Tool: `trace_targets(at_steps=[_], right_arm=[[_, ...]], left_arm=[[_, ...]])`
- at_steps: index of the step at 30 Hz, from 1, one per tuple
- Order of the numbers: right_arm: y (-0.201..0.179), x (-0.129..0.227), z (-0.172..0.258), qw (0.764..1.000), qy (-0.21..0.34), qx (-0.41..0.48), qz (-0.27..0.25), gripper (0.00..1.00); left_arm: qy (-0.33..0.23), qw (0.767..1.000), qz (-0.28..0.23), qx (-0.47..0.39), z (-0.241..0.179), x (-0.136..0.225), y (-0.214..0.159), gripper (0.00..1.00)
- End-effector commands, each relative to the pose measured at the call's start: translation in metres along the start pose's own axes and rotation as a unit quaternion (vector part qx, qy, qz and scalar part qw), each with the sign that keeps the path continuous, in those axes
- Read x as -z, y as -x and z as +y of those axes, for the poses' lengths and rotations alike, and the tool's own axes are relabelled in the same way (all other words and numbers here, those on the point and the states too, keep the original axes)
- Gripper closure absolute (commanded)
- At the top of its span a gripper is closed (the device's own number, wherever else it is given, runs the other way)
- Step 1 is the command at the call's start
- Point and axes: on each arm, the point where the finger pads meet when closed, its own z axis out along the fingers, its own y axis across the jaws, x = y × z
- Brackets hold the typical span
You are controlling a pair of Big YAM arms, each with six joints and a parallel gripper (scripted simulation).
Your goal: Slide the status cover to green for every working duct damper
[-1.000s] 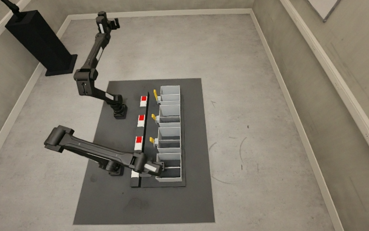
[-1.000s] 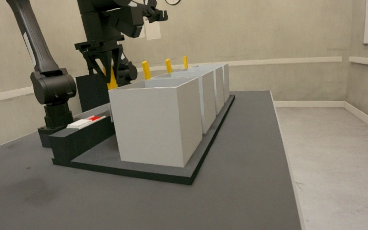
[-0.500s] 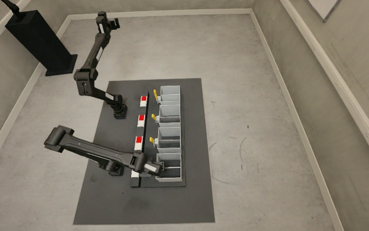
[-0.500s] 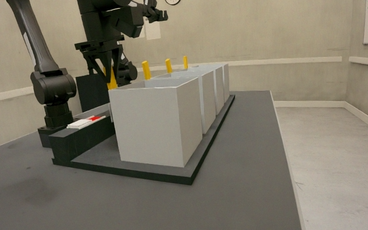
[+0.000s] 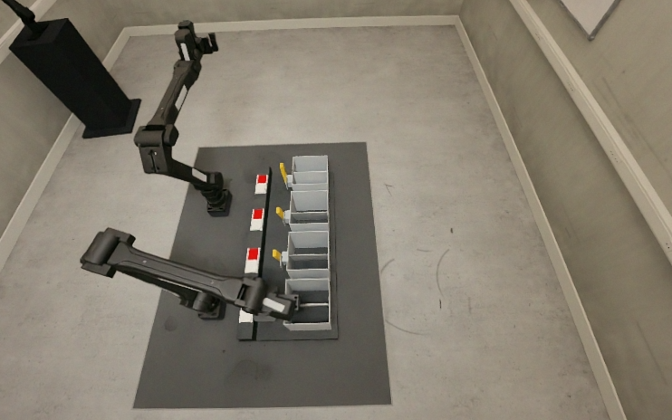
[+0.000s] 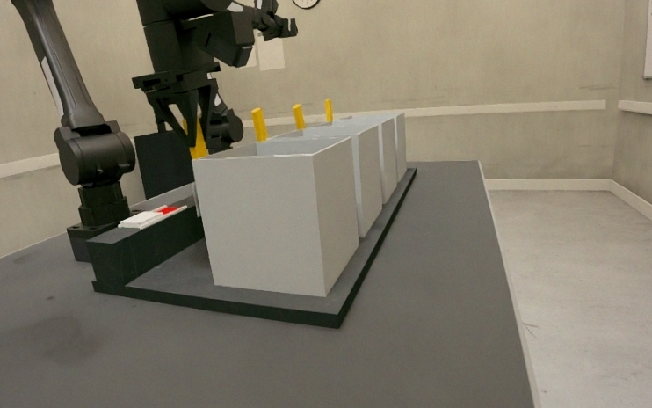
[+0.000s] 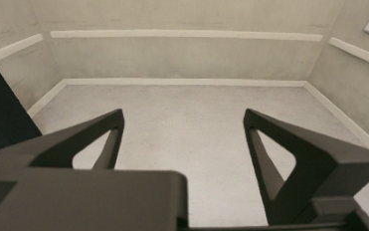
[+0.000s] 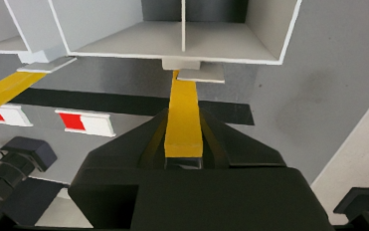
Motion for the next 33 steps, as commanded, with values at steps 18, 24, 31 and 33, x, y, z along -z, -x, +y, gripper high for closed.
trace_targets(at_steps=[18,24,31,33], right_arm=[[0.019,0.020,-0.010,1.000,0.018,0.004,-0.025,0.83],[0.019,0.020,-0.013,0.999,0.032,0.005,-0.024,0.83],[0.020,0.021,-0.017,0.999,0.047,0.005,-0.025,0.83],[0.020,0.021,-0.019,0.998,0.054,0.005,-0.025,0.83]], left_arm=[[0.002,1.000,-0.026,-0.007,0.003,0.000,0.036,0.00],[0.002,1.000,-0.026,-0.007,0.003,0.000,0.036,0.00],[0.002,1.000,-0.026,-0.007,0.003,0.000,0.036,0.00],[0.002,1.000,-0.026,-0.007,0.003,0.000,0.036,0.00]])
